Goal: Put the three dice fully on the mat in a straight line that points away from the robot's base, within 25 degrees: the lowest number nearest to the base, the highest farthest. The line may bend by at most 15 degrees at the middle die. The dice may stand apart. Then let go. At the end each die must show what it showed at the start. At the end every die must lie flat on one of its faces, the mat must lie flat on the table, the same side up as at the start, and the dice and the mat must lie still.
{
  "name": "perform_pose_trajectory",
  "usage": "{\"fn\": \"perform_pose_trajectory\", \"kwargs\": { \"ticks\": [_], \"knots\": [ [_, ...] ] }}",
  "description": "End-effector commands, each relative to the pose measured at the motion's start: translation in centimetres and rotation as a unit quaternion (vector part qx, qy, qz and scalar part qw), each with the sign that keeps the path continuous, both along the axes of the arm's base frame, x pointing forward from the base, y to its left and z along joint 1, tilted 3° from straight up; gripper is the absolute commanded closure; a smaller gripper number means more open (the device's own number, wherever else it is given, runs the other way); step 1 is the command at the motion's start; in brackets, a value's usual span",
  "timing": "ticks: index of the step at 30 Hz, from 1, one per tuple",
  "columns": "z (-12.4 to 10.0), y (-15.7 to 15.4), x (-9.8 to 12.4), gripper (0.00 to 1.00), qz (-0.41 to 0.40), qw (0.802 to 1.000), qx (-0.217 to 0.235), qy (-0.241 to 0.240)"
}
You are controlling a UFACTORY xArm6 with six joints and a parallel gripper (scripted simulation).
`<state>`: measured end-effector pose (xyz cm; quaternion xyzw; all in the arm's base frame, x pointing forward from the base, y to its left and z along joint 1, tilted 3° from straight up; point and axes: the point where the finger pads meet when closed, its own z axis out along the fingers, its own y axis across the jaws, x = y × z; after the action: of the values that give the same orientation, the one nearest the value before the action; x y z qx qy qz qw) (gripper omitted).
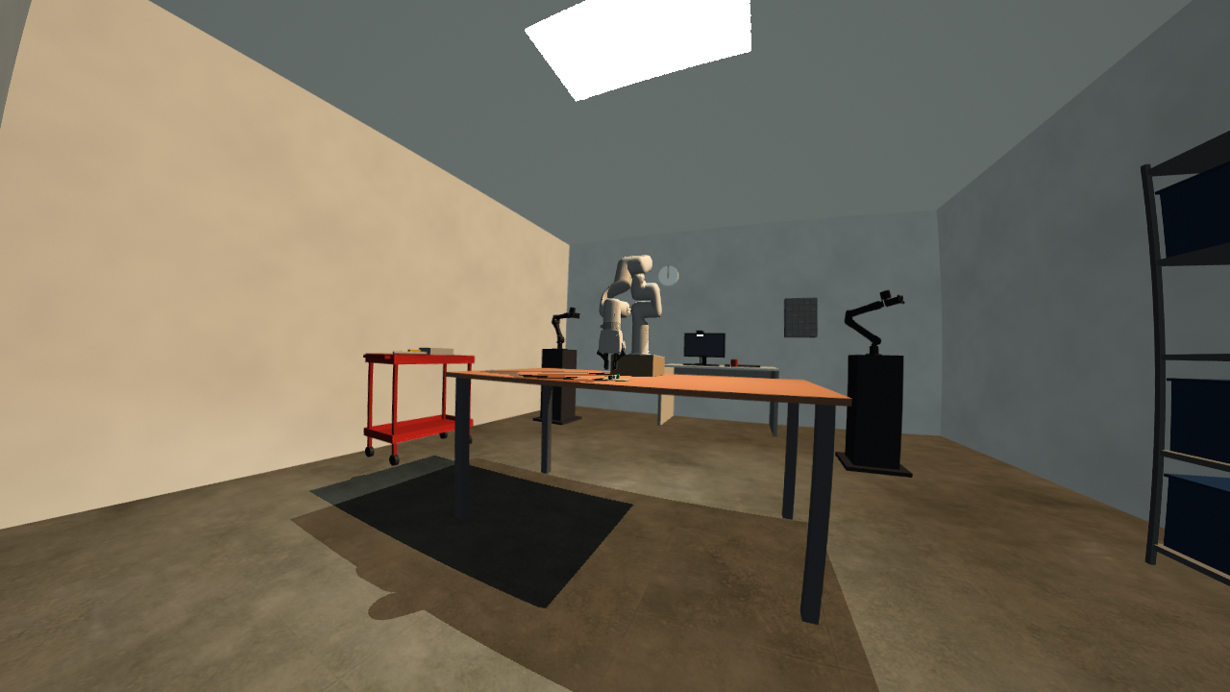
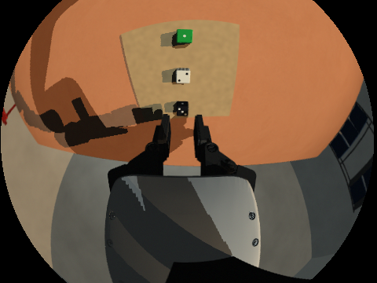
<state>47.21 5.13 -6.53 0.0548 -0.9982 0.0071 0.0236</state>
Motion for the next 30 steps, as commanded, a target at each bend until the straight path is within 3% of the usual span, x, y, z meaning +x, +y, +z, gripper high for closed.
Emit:
{"fn": "perform_pose_trajectory", "kwargs": {
  "ticks": [1, 6, 13, 14, 30],
  "knots": [
    [3.1, 0.1, 0.3, 0.69, 0.000, 1.000, 0.000, -0.002],
    [4.8, 0.1, 0.3, 0.69, 0.000, 1.000, 0.000, -0.002],
    [5.1, 0.1, 0.3, 0.69, 0.000, 1.000, 0.000, -0.002],
    [5.1, 0.1, 0.3, 0.00, 0.000, 1.000, 0.000, -0.002],
    [5.1, 0.1, 0.3, 0.00, 0.000, 1.000, 0.000, -0.002]
  ]
}}
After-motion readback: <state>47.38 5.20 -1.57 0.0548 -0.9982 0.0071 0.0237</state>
